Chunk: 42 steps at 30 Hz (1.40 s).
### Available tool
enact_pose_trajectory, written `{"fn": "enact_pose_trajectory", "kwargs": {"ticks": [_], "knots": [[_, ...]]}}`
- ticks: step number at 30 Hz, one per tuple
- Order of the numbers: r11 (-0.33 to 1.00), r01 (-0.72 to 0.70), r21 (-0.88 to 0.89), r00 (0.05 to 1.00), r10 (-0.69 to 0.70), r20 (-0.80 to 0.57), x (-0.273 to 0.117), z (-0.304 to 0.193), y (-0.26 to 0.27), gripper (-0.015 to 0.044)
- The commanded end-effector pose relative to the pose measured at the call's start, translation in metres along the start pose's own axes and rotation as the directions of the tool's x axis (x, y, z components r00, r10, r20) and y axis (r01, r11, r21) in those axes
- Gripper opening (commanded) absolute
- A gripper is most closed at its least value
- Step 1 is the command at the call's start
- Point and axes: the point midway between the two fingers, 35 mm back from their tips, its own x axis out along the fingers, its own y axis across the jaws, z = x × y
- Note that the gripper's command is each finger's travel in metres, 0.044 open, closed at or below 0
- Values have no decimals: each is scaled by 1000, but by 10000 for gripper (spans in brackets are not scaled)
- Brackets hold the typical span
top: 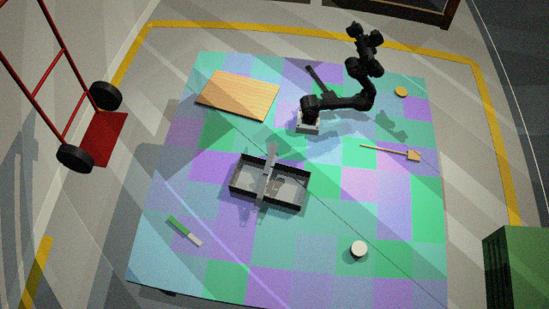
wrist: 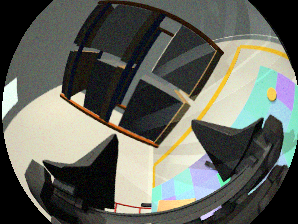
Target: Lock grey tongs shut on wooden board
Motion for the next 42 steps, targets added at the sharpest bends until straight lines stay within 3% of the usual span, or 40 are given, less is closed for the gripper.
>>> {"fn": "enact_pose_trajectory", "kwargs": {"ticks": [1,9,23,36,42], "knots": [[1000,0,0,1000,0,0,0,0,0,426],[996,-30,-84,998,34,50,3,0,27,216],[927,-209,-312,959,257,120,7,-14,130,-150],[724,-408,-556,848,526,62,-21,-74,242,-150],[545,-559,-625,725,687,-50,-53,-121,301,-150]]}}
